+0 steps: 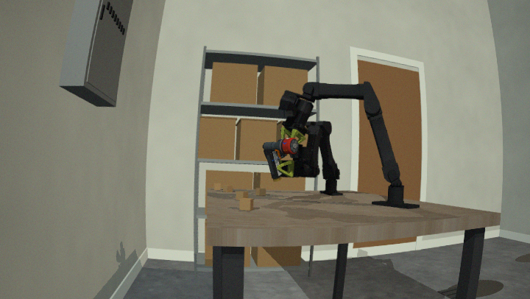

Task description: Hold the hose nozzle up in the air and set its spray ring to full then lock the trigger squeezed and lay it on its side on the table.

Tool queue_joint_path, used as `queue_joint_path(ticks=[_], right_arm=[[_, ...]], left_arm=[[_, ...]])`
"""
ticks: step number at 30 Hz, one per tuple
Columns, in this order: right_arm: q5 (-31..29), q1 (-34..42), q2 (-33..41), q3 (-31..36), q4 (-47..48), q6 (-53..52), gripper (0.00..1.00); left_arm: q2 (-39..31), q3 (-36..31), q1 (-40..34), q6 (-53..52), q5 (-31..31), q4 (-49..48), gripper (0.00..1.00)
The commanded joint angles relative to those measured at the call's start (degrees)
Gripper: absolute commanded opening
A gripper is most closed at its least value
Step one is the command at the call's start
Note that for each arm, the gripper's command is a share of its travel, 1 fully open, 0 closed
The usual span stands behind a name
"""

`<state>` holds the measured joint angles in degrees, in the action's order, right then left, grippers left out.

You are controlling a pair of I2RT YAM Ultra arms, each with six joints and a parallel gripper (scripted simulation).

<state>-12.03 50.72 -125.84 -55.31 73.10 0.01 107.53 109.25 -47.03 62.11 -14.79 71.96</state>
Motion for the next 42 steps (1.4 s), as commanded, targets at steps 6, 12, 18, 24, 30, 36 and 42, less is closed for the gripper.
queue_joint_path(ticks=[6,12,18,24,30,36,42], right_arm=[[0.55,-0.50,3.26,-2.31,4.77,-0.36,0.35],[0.55,-0.50,3.26,-2.31,4.77,-0.35,0.35],[0.57,-0.26,3.27,-2.29,4.76,-0.37,0.35],[0.58,-0.30,3.27,-2.29,4.74,-0.38,0.35],[0.58,-0.30,3.27,-2.30,4.74,-0.38,0.35],[0.59,0.12,3.28,-2.28,4.73,-0.39,0.35],[0.59,0.13,3.30,-2.27,4.74,-0.36,0.35]], left_arm=[[-0.03,0.40,0.94,-0.82,-1.12,-2.05,0.37],[-0.14,-0.09,0.96,-0.85,-1.20,-2.14,0.37],[0.25,2.50,0.04,-0.90,-1.12,-2.06,0.37],[1.45,3.67,-0.41,-0.97,-1.00,-1.67,0.37],[2.15,4.99,-0.61,-0.89,-0.92,-0.74,0.37],[2.15,5.86,-0.58,-1.00,-0.83,-1.17,0.37],[3.83,7.34,-0.65,-1.57,0.00,-0.99,0.37]])
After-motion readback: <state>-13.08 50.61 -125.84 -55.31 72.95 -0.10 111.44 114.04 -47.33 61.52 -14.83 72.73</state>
